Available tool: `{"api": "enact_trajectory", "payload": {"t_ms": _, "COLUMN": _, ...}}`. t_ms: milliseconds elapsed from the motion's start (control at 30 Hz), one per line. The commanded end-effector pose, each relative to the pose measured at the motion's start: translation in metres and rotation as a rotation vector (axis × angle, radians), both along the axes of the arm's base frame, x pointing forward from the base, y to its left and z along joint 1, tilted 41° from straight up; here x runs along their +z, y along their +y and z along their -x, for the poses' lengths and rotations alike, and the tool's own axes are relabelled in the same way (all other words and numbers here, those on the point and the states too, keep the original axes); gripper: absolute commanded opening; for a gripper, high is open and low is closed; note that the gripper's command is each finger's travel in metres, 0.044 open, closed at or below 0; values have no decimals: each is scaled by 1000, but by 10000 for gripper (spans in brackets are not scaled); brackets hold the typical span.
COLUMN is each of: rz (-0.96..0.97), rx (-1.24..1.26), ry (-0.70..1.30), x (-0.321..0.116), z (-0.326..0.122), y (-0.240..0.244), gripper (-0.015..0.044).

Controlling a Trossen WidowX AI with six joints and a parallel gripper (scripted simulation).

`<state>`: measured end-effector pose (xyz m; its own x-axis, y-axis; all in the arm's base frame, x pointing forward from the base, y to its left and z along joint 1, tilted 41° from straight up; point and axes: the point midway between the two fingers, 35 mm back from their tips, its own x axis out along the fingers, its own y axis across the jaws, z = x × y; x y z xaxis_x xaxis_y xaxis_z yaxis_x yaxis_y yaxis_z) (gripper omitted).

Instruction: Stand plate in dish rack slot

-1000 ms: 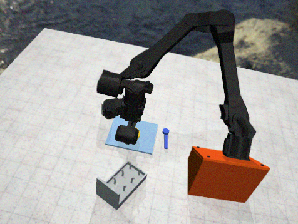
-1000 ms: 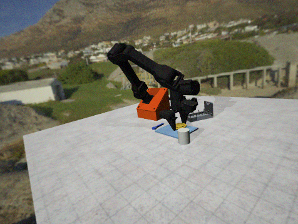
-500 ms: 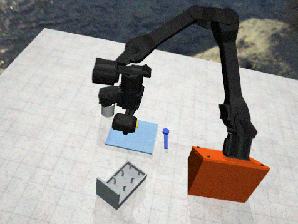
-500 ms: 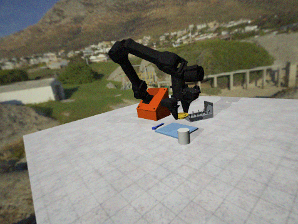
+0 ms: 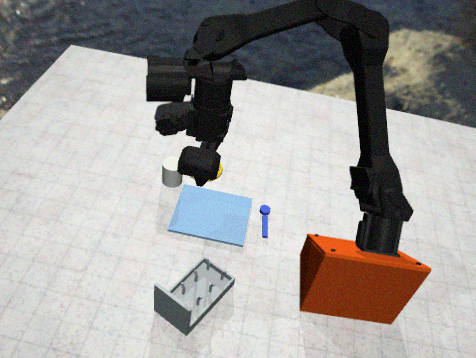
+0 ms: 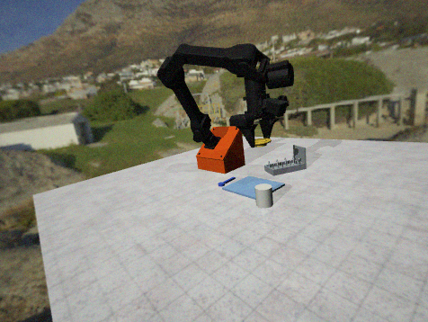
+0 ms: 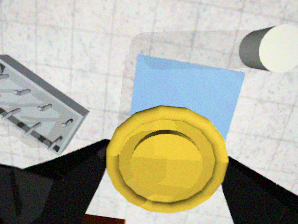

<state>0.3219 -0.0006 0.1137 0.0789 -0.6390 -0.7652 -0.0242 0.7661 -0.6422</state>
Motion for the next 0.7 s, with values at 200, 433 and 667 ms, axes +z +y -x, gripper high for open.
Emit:
{"api": "enact_trajectory", "payload": {"t_ms": 200, "rz": 6, "rx": -3, "ry": -3, "x": 31, "z": 3, "y": 28, "gripper": 0}}
{"api": "enact_trajectory", "payload": {"t_ms": 433, "rz": -10, "rx": -88, "ry": -74, "x": 17, "z": 18, "y": 48, "gripper": 0}}
{"api": "enact_trajectory", "payload": {"t_ms": 667, "rz": -30, "rx": -266, "ry": -218, "x": -13, "z": 53, "y": 78, "gripper": 0}}
